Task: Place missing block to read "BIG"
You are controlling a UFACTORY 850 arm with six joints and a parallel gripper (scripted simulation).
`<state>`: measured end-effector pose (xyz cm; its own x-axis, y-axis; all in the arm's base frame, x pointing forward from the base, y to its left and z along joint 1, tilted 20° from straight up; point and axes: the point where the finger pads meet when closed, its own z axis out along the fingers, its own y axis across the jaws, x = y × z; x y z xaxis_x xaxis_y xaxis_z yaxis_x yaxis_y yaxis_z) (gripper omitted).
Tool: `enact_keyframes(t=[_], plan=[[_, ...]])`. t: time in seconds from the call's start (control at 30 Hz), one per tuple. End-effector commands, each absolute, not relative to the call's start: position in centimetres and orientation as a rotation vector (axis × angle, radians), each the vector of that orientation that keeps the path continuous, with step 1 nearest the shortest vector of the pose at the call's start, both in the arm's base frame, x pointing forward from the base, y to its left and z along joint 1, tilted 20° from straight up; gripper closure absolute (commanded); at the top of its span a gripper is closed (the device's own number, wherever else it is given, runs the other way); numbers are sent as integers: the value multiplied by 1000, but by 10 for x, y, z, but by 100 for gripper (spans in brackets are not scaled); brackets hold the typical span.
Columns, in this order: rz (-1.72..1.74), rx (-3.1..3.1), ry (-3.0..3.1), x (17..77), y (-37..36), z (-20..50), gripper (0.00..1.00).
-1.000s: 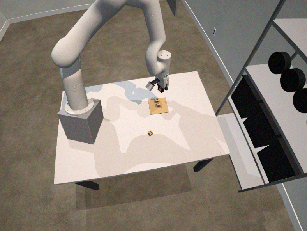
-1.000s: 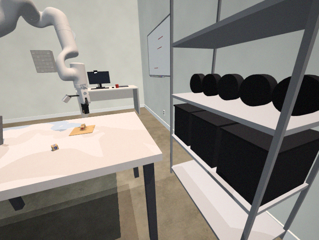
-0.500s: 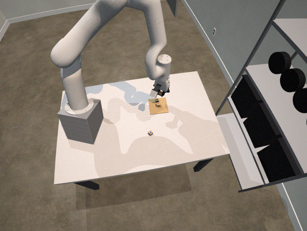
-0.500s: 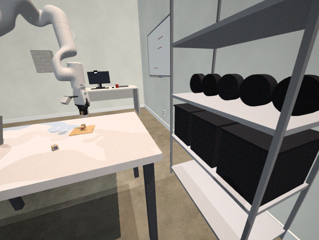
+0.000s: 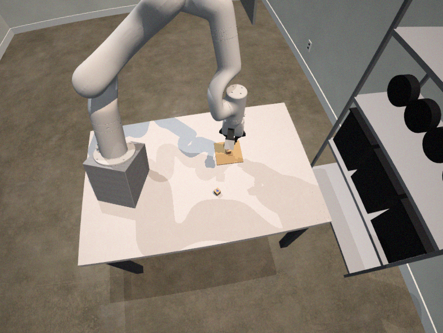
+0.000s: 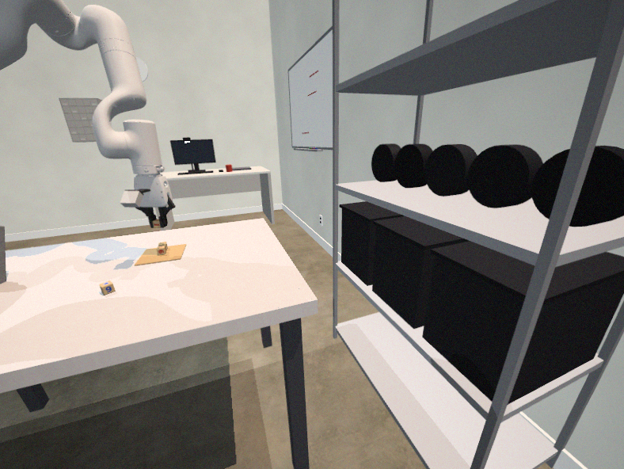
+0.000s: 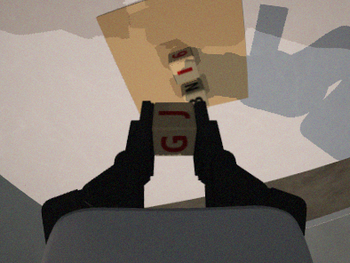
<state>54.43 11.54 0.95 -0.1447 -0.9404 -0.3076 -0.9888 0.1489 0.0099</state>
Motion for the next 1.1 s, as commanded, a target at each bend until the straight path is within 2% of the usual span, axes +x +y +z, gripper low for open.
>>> enact_keyframes(t=[0.0,0.43,1.07], plan=[[273,-1990,2033,543,104,6,79],[227,-2184,1796,540,84,0,79],[224,-2195,1782,539,83,0,79]])
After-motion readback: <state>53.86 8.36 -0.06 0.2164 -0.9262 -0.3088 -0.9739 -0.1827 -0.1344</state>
